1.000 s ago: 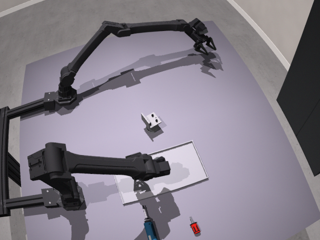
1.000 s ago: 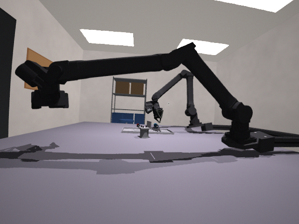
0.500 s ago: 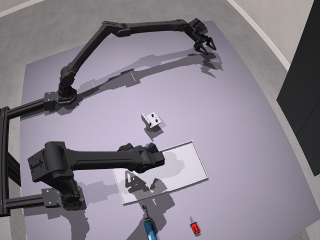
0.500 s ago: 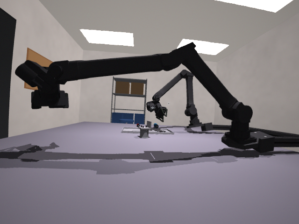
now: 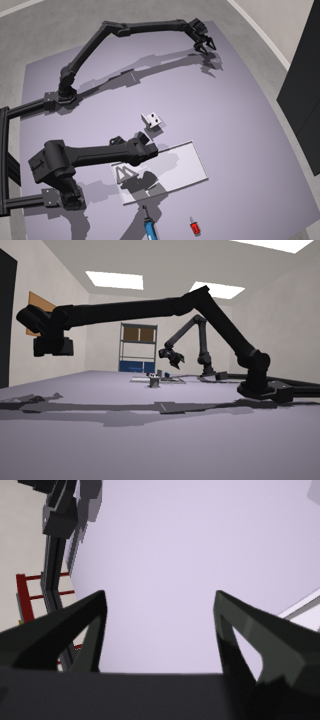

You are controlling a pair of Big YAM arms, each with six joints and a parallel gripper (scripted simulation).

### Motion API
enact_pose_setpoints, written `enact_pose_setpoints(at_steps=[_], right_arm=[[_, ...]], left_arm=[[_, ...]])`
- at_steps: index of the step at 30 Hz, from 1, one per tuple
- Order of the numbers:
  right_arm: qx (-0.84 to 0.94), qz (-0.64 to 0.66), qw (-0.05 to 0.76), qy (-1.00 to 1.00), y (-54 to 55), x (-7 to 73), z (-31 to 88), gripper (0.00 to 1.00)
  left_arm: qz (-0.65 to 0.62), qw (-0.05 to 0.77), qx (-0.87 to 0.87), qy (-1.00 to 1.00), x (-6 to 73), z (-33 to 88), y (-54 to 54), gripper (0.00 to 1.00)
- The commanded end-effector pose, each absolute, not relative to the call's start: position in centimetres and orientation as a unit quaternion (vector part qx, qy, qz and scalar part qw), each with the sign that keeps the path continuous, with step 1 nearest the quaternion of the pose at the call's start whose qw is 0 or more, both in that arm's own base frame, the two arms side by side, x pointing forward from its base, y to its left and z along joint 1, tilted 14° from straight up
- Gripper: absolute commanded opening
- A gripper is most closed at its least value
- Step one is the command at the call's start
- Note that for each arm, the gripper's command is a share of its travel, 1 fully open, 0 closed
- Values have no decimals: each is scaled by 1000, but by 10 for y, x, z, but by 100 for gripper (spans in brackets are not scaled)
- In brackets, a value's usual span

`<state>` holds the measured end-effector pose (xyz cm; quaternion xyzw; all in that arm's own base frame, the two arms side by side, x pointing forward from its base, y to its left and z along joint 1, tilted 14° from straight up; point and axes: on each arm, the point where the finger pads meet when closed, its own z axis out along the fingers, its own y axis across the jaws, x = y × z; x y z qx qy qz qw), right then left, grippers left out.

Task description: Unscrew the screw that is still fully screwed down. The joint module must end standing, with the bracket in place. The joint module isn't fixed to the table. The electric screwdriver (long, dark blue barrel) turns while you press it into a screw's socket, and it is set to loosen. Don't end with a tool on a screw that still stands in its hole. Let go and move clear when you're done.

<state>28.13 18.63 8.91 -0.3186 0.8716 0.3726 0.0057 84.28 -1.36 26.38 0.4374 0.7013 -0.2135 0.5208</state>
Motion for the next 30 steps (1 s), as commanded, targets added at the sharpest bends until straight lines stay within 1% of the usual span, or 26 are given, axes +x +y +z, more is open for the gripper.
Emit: enact_pose_setpoints(at_steps=[1,8,10,20,25,30], right_arm=[[-375,385,-5,844,202,265,84,65],[-396,391,4,831,209,267,89,65],[-416,403,-5,815,217,249,86,65],[-511,448,2,733,251,212,93,65],[-512,446,11,734,252,220,96,65],[-549,472,5,690,263,189,95,65]], left_arm=[[-206,529,445,692,852,275,-15,86],[-206,529,445,692,852,275,-15,86],[-206,529,445,692,852,275,-15,86],[-206,529,445,692,852,275,-15,86],[-206,529,445,692,852,275,-15,86],[-206,529,445,692,852,275,-15,86]])
